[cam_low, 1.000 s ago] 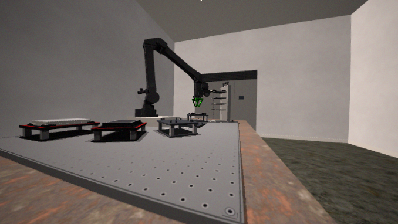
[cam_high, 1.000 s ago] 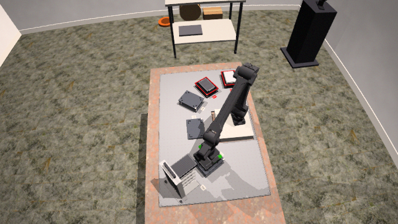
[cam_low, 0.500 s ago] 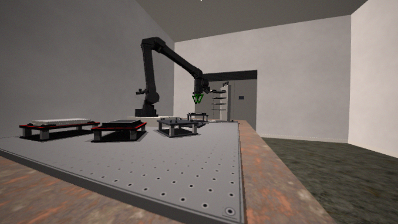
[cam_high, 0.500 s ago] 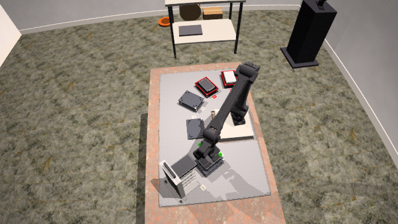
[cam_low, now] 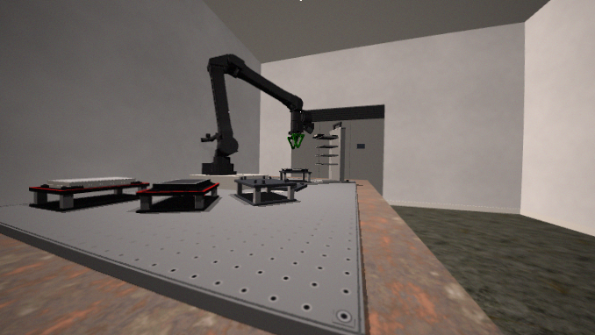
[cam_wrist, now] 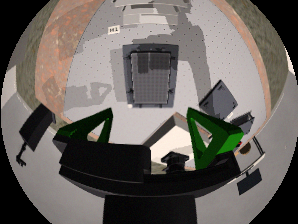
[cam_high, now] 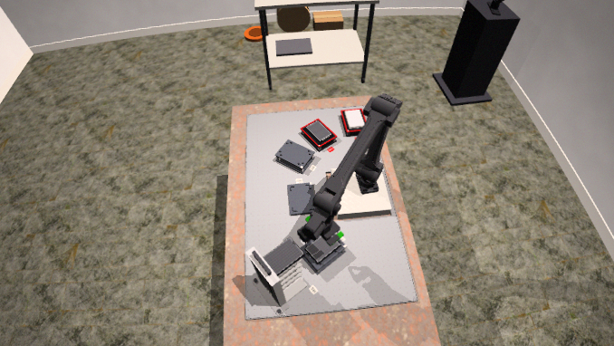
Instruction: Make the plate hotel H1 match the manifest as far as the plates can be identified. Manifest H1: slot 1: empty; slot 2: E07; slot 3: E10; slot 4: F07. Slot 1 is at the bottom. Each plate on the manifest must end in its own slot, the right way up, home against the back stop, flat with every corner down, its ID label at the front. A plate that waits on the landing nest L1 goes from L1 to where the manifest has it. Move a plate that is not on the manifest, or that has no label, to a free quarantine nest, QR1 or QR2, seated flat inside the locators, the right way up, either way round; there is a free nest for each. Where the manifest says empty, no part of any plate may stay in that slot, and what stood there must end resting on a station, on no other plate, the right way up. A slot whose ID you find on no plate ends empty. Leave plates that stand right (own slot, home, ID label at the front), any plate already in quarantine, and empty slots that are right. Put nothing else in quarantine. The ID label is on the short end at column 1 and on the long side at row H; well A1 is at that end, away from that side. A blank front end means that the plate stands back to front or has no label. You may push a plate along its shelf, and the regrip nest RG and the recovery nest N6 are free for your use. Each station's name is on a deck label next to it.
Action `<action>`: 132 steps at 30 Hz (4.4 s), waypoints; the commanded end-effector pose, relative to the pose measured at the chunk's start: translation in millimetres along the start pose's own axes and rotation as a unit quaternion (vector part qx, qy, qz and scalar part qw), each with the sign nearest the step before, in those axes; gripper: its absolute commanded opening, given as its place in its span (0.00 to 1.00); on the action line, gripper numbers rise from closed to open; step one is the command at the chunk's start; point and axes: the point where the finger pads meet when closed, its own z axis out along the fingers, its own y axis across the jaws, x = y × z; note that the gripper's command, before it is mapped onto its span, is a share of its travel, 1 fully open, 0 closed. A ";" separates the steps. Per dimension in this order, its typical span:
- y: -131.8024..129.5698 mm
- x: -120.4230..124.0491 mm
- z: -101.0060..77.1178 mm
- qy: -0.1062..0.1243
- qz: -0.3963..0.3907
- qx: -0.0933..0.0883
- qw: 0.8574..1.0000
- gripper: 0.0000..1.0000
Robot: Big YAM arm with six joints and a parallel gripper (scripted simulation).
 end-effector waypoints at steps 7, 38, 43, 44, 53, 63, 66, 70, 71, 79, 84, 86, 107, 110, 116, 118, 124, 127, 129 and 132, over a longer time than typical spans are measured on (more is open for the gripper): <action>-1.1 -17.2 -58.8 -0.040 0.000 -0.011 0.999 1.00; -62.6 6.5 -60.0 -0.011 0.001 -0.001 1.000 1.00; -79.1 8.0 -59.9 -0.011 0.001 -0.001 1.000 1.00; -82.4 7.9 -59.8 -0.012 0.001 -0.001 1.000 1.00; -104.6 8.5 -60.1 -0.082 0.001 0.001 0.997 1.00; -136.2 17.7 -60.4 -0.165 0.000 0.002 0.986 1.00; -139.4 18.7 -60.5 -0.173 0.000 0.002 0.985 1.00; -152.4 22.5 -60.7 -0.206 0.000 0.004 0.979 1.00; -155.6 23.4 -60.7 -0.214 -0.001 0.004 0.977 1.00; -174.7 29.2 -61.3 -0.278 -0.001 0.007 0.960 1.00; -171.9 28.7 -61.4 -0.302 -0.006 0.006 0.953 1.00; -174.8 29.2 -61.7 -0.318 -0.002 0.008 0.948 1.00; -174.7 30.2 -63.1 -0.464 0.006 0.005 0.886 1.00; -174.7 30.4 -63.2 -0.485 0.006 0.005 0.874 1.00; -180.2 34.5 -63.3 -0.520 0.002 0.007 0.854 1.00; -183.1 36.3 -63.2 -0.520 -0.005 0.011 0.854 1.00; -200.1 47.3 -67.4 -0.514 -0.004 0.011 0.858 1.00; -208.9 52.1 -69.6 -0.515 -0.005 0.012 0.857 1.00; -215.4 54.3 -74.8 -0.518 -0.007 0.015 0.855 1.00; -226.2 56.0 -87.1 -0.525 -0.010 0.020 0.851 1.00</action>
